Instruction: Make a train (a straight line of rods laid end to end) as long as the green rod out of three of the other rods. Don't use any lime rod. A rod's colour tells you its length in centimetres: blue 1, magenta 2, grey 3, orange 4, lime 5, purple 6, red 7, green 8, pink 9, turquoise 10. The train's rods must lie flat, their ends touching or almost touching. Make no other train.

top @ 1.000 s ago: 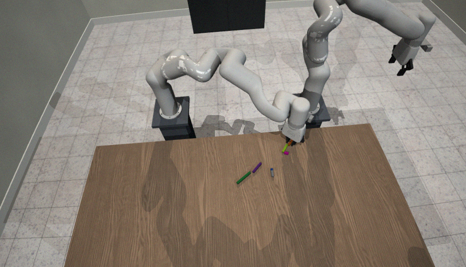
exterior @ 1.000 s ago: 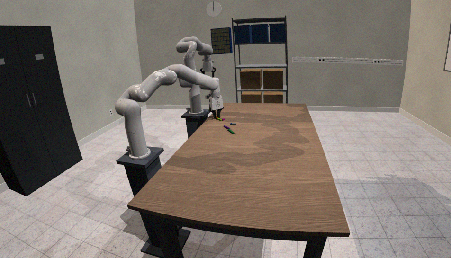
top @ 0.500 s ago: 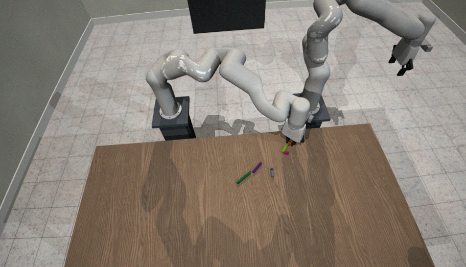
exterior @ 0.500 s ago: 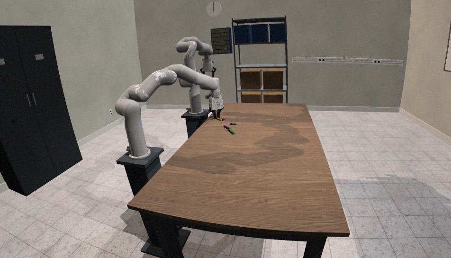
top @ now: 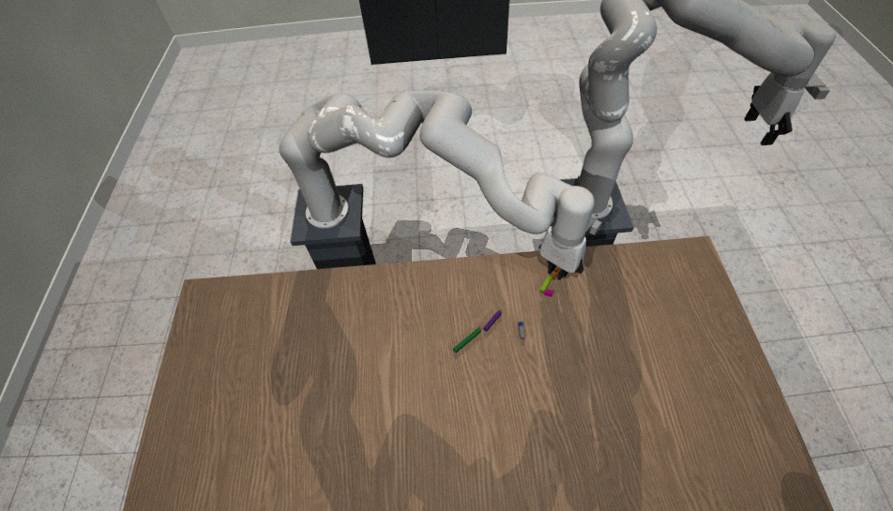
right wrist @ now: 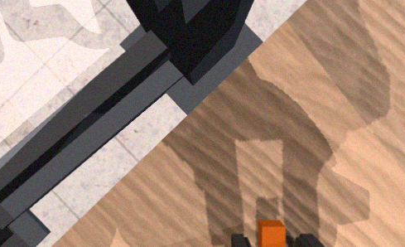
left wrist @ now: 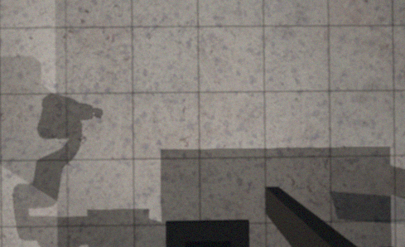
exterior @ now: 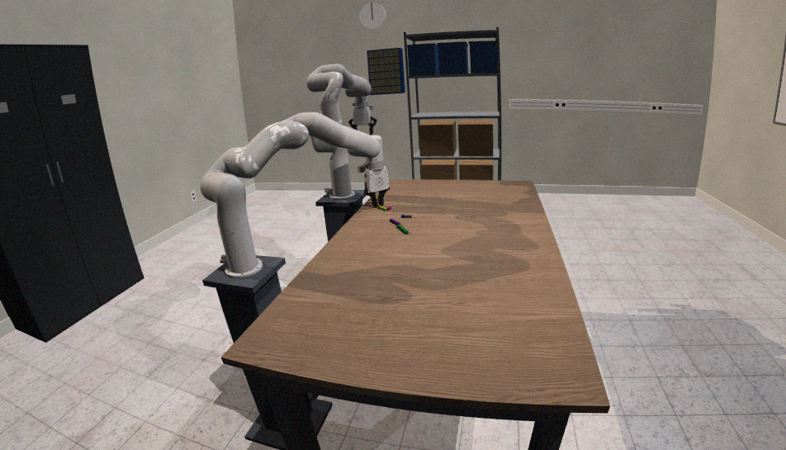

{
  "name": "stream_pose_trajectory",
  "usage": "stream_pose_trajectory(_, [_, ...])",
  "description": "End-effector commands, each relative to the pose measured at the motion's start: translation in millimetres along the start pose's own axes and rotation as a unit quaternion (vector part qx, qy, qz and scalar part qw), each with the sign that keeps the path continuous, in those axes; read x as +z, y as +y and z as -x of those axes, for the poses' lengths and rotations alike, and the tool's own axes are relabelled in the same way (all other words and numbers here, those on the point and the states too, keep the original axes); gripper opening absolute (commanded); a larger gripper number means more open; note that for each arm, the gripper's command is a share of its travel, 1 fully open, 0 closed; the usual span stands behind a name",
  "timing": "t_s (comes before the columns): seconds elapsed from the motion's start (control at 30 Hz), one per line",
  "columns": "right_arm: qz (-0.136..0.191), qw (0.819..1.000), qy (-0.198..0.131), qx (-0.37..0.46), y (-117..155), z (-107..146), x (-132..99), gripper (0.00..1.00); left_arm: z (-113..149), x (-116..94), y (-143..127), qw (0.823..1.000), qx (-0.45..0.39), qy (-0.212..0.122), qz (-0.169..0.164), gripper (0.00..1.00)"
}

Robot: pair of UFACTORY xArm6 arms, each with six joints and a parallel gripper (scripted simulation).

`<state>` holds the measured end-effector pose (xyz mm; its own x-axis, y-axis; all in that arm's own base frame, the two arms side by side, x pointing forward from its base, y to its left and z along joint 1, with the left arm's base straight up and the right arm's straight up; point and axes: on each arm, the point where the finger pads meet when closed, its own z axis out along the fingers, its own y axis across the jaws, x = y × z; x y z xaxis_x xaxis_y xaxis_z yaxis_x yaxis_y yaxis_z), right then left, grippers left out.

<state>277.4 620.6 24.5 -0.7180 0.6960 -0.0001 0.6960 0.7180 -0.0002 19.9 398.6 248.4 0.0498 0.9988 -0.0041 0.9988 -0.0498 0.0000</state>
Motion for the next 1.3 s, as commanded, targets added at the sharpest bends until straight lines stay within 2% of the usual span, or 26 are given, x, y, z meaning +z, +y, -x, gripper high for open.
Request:
stream_pose_trajectory(0.0, [0.003, 1.0, 0.001, 0.0, 1.8, -0.6, -3.3, 0.06, -0.9, -1.6, 0.0, 1.0, 0.0, 0.002, 0.0, 1.0])
stream_pose_trajectory(1.13, [0.003, 1.0, 0.001, 0.0, 1.8, -0.6, -3.4, 0.06, -0.9, -1.6, 0.0, 1.0, 0.0, 0.002, 0.0, 1.0])
stream_pose_trajectory(1.27, [0.003, 1.0, 0.001, 0.0, 1.7, -0.6, -11.0, 0.06, -0.9, -1.6, 0.0, 1.0, 0.0, 0.002, 0.0, 1.0])
